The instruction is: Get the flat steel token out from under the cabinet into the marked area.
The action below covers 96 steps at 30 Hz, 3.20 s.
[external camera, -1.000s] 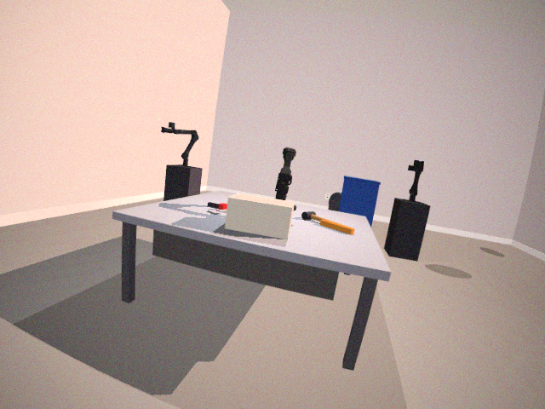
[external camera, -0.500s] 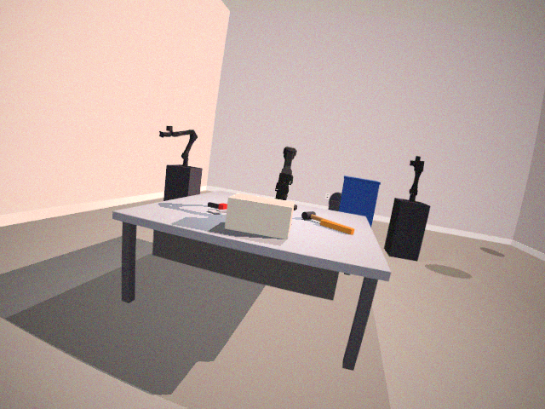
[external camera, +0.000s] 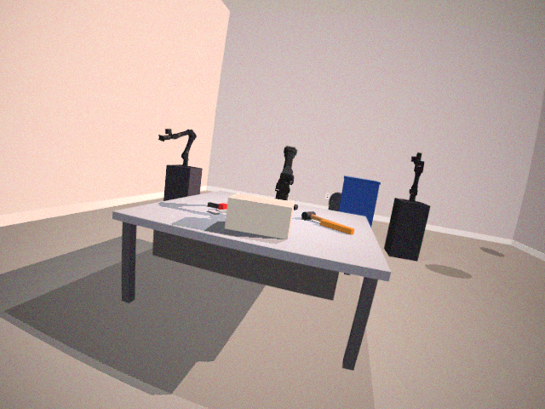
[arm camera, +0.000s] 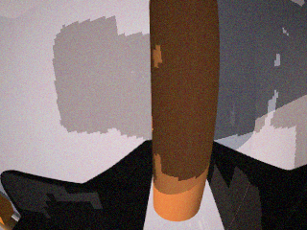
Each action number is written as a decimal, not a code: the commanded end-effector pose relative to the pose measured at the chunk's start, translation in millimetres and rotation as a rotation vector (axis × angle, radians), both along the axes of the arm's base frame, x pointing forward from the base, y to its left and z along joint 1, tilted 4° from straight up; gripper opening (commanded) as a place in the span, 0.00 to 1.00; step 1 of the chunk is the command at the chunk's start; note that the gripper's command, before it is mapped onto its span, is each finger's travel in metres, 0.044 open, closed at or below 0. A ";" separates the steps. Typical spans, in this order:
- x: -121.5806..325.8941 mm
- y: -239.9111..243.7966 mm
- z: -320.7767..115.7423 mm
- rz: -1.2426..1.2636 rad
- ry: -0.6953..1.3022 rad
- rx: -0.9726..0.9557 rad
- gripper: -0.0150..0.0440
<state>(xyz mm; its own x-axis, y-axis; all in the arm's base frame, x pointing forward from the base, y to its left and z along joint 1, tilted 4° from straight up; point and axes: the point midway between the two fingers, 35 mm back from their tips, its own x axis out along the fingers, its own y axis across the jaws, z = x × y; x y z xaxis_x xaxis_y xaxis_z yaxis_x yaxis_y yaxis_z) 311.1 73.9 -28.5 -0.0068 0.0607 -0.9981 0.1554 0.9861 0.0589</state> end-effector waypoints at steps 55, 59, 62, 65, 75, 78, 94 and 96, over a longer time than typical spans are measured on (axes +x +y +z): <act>-72.4 13.5 0.0 -0.001 0.009 0.001 0.25; -77.7 14.6 0.1 -0.001 0.009 0.001 0.25; -81.6 15.4 0.1 -0.001 0.009 0.001 0.25; -85.5 16.1 0.2 -0.001 0.010 0.001 0.25; -88.0 17.2 1.2 0.004 0.006 0.001 0.25; -88.0 17.2 1.4 0.019 0.005 0.002 0.25; -87.8 17.2 2.6 0.143 -0.001 0.003 0.25; -87.8 17.3 2.7 0.159 -0.002 0.003 0.25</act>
